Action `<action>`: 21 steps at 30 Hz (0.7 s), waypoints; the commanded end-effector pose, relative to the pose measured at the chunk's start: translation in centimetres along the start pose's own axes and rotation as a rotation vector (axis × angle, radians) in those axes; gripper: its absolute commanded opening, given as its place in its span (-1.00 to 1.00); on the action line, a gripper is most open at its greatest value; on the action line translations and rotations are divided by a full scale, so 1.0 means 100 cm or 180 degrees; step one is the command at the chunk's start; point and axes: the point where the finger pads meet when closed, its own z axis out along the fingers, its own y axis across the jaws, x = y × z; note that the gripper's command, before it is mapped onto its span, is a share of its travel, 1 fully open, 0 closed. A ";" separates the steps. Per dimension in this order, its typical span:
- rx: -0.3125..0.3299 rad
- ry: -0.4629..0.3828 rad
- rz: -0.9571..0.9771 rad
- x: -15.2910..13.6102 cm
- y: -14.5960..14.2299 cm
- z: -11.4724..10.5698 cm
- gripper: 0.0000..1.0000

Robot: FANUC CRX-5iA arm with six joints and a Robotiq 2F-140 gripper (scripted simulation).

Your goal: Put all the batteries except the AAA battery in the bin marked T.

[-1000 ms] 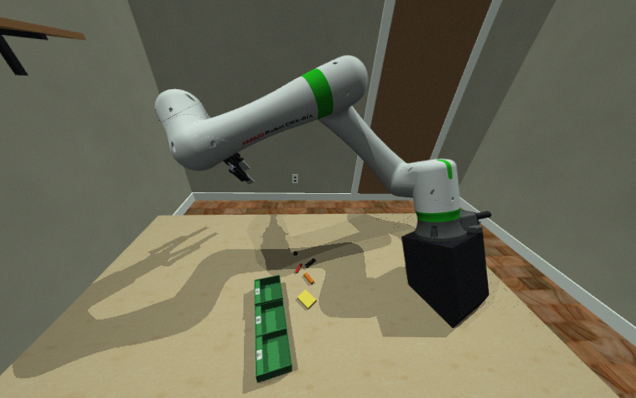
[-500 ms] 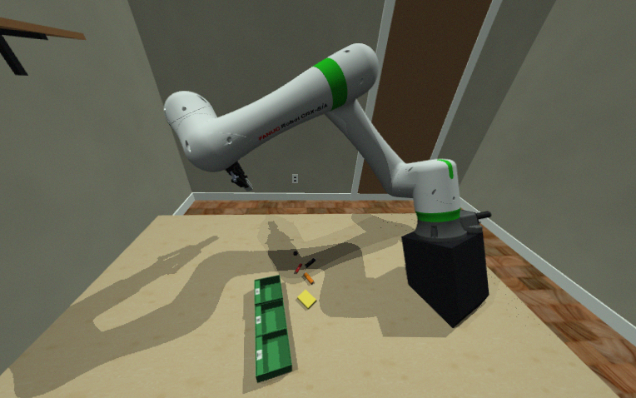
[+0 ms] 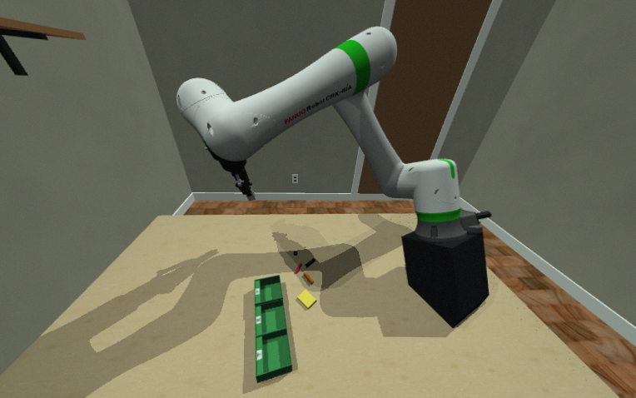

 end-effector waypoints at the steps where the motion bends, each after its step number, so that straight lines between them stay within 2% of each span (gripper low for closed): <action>1: 0.0128 0.0112 0.0067 -0.006 -0.017 -0.008 -0.89; 2: 0.0184 0.0150 0.0093 -0.009 -0.025 -0.011 -0.89; 6: 0.0184 0.0150 0.0093 -0.017 -0.045 -0.020 -0.89; 8: 0.0369 0.0251 0.0178 -0.024 -0.060 -0.025 -0.89; 13: 0.0369 0.0251 0.0178 -0.034 -0.080 -0.032 -0.89; 14: 0.0504 0.0307 0.0239 -0.038 -0.087 -0.034 -0.89; 15: 0.0558 0.0329 0.0264 -0.042 -0.094 -0.036 -0.89; 19: 0.0558 0.0329 0.0264 -0.054 -0.114 -0.042 -0.89; 20: 0.0698 0.0370 0.0327 -0.059 -0.121 -0.044 -0.89; 21: 0.0750 0.0385 0.0350 -0.063 -0.128 -0.046 -0.89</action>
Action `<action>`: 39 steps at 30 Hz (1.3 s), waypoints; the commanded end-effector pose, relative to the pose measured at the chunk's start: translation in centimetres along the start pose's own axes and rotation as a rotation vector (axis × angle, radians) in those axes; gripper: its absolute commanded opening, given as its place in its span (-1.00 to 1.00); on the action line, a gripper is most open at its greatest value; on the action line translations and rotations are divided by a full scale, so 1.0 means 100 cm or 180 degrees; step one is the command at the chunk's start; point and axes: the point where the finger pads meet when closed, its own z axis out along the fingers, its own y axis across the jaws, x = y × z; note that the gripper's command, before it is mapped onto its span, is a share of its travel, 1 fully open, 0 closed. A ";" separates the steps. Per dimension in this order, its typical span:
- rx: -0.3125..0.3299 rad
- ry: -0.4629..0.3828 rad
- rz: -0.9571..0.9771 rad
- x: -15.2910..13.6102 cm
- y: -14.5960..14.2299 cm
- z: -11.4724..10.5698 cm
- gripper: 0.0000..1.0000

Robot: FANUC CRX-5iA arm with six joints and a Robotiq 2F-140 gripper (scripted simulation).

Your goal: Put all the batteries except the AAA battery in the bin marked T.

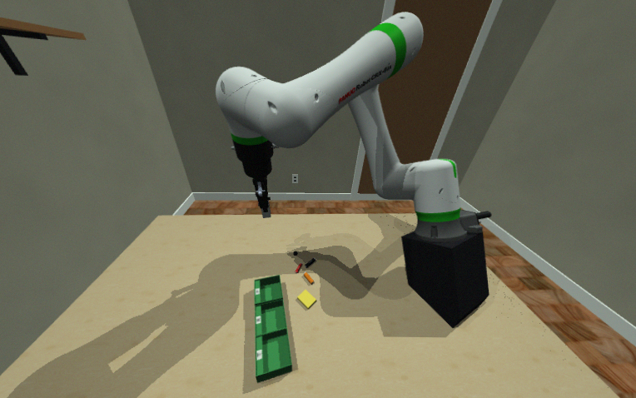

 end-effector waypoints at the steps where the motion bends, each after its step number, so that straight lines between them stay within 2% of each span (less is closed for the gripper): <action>1: 0.0165 0.0057 0.0079 -0.014 -0.020 -0.004 -0.89; 4: 0.0165 0.0057 0.0079 -0.024 -0.033 -0.005 -0.89; 5: 0.0306 0.0083 0.0148 -0.029 -0.039 -0.006 -0.89; 7: 0.0306 0.0083 0.0148 -0.029 -0.039 -0.006 -0.89; 12: 0.0354 0.0092 0.0172 -0.051 -0.064 -0.008 -0.89; 13: 0.0495 0.0102 0.0244 -0.057 -0.070 -0.009 -0.89; 18: 0.0541 0.0105 0.0268 -0.081 -0.093 -0.010 -0.89; 19: 0.0681 0.0099 0.0343 -0.087 -0.098 -0.009 -0.89; 20: 0.0723 0.0097 0.0366 -0.093 -0.104 -0.009 -0.89; 25: 0.0723 0.0097 0.0366 -0.112 -0.120 -0.009 -0.89; 34: 0.0723 0.0097 0.0366 -0.112 -0.120 -0.009 -0.89; 39: 0.0721 0.0108 0.0272 -0.083 -0.138 0.014 -0.89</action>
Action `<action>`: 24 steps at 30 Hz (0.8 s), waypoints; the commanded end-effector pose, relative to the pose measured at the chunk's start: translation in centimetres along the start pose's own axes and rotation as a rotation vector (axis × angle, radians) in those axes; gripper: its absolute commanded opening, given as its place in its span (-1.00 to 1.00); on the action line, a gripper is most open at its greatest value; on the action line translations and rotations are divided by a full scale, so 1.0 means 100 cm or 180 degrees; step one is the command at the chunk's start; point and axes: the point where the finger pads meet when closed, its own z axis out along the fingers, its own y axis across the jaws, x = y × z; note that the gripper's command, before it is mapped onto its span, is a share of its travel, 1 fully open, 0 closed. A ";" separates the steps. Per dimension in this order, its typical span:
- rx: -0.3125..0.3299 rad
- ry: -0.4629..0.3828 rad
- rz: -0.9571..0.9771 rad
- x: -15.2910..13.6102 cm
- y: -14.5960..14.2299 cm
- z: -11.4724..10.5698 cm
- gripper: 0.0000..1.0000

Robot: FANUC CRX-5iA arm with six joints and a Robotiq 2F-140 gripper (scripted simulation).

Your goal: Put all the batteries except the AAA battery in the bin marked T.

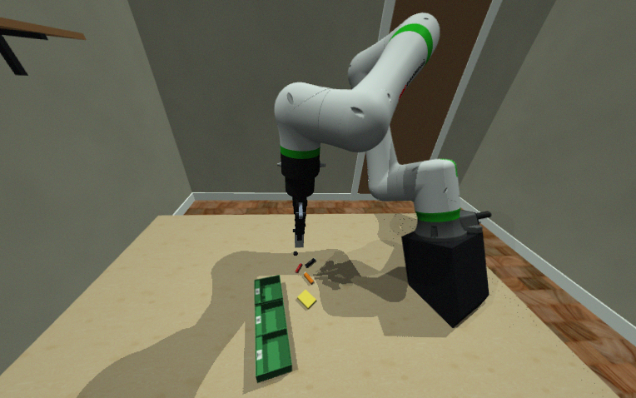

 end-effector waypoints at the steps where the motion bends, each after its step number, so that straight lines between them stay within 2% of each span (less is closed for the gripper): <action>1: 0.0001 0.0002 -0.0002 0.015 -0.008 0.014 -0.89; 2: 0.0001 0.0002 -0.0002 0.015 -0.008 0.014 -0.89; 17: 0.0001 0.0002 -0.0002 0.096 -0.052 0.097 -0.89; 24: 0.0001 0.0002 -0.0002 0.096 -0.052 0.102 -0.89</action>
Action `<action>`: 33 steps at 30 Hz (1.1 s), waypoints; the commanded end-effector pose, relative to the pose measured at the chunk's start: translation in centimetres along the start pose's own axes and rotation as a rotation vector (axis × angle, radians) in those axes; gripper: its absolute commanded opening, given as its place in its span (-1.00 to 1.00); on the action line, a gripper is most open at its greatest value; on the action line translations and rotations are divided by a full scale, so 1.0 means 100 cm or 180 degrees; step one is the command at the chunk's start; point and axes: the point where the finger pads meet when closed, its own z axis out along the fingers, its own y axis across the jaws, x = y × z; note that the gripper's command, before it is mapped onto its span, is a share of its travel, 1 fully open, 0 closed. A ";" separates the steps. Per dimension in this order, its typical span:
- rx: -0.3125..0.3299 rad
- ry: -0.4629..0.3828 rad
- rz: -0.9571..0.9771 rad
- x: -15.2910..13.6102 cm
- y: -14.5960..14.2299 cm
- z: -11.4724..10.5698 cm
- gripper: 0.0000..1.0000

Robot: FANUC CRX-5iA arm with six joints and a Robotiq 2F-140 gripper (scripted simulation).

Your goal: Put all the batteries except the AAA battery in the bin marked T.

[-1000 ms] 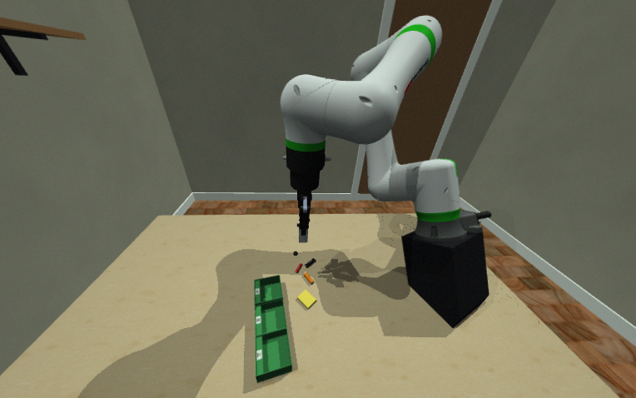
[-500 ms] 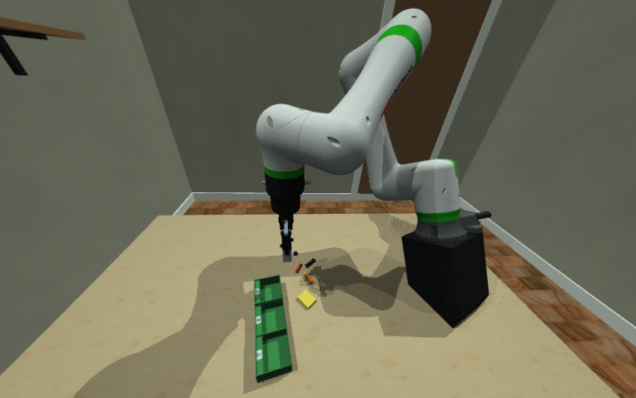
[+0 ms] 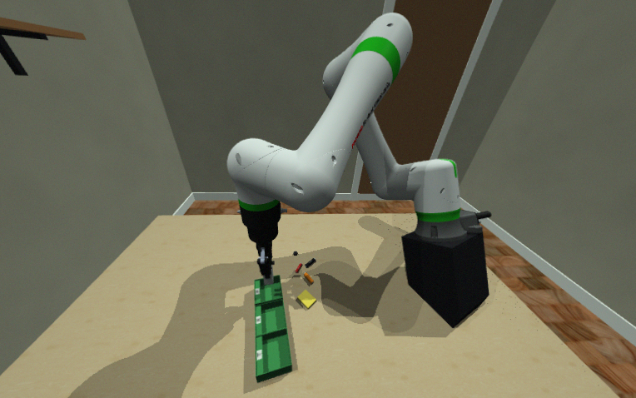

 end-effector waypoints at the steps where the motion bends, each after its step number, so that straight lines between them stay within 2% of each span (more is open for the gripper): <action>1: 0.0000 0.0001 0.0000 0.000 0.000 0.006 -0.89; 22: 0.0000 0.0001 0.0000 0.000 0.000 0.056 -0.89; 33: 0.0000 0.0001 0.0000 0.000 0.000 0.057 -0.89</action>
